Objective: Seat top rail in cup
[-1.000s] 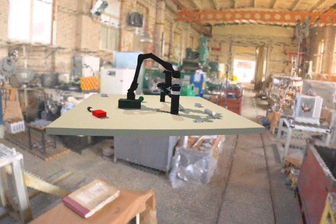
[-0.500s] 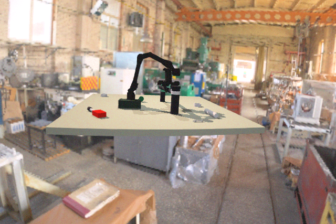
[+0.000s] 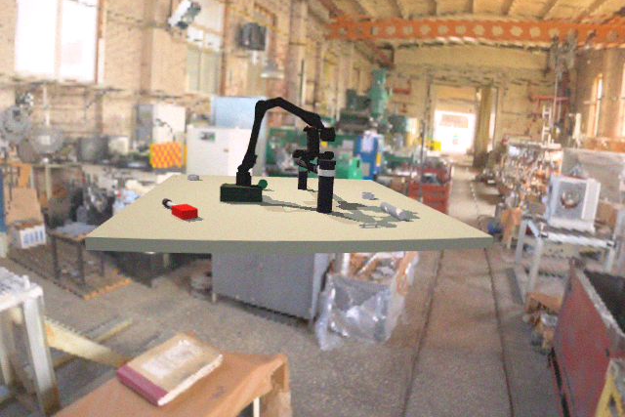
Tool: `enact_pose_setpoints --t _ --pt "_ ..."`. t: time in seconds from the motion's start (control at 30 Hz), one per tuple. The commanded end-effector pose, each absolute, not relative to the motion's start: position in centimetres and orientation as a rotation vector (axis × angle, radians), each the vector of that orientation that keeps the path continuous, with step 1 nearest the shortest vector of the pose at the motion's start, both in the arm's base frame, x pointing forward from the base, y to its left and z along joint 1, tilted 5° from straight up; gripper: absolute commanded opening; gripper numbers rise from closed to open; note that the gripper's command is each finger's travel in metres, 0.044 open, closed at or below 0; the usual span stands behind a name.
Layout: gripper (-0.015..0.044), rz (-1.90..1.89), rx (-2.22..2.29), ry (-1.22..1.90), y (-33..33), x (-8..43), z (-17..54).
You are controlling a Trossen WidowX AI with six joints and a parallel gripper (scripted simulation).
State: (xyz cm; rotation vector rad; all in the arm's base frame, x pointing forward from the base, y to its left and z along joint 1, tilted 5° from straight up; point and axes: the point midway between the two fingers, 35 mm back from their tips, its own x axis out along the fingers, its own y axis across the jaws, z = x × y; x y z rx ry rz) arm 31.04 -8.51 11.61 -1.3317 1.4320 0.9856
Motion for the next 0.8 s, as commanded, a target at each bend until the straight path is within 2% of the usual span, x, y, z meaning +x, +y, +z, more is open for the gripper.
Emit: enact_pose_setpoints --t 0.0,0.77 --pt "0.0 0.982 -1.338 1.431 -8.7 31.2 12.1" --pt "0.0 0.99 -1.334 1.432 -10.3 31.2 12.3"
